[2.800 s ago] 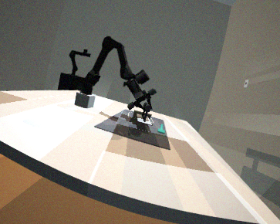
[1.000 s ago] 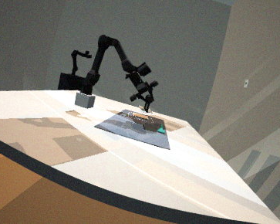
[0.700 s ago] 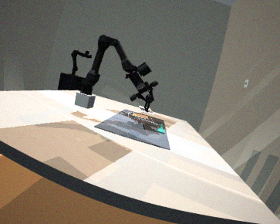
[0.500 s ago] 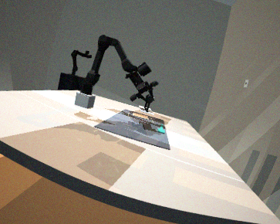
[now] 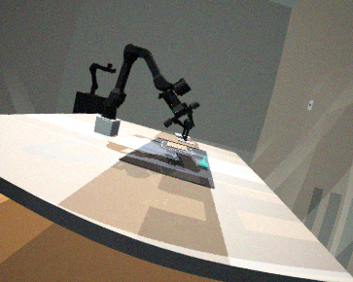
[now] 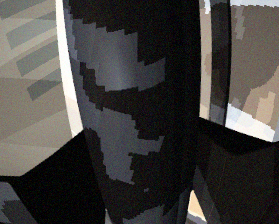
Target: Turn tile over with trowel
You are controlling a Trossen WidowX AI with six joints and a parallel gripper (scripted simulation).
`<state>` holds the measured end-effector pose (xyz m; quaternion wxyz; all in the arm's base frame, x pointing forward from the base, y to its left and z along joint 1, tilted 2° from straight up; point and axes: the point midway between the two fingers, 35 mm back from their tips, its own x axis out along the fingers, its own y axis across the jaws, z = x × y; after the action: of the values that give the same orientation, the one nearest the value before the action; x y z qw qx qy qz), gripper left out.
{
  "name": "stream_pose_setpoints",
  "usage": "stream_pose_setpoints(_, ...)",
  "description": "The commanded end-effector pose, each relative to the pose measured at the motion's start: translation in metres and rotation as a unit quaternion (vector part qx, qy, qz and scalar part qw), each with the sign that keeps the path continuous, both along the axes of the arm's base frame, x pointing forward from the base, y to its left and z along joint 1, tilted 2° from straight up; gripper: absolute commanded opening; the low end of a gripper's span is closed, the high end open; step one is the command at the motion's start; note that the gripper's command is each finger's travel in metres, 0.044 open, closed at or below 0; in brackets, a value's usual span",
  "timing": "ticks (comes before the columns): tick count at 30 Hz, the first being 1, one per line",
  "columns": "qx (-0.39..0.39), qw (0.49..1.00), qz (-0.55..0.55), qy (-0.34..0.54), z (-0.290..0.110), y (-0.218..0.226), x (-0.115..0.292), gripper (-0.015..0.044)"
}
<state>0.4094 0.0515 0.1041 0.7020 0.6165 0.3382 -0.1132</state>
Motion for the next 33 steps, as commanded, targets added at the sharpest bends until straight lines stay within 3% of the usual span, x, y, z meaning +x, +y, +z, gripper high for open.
stream_pose_setpoints(1, 0.000, 1.000, 0.004, -0.009, 0.006, 0.001, 0.003, 0.0000)
stream_pose_setpoints(21, -0.001, 1.000, 0.000, 0.002, -0.001, 0.000, 0.000, 0.0000)
stream_pose_setpoints(33, -0.073, 0.994, 0.066, 0.055, -0.023, -0.033, 0.003, 0.0000)
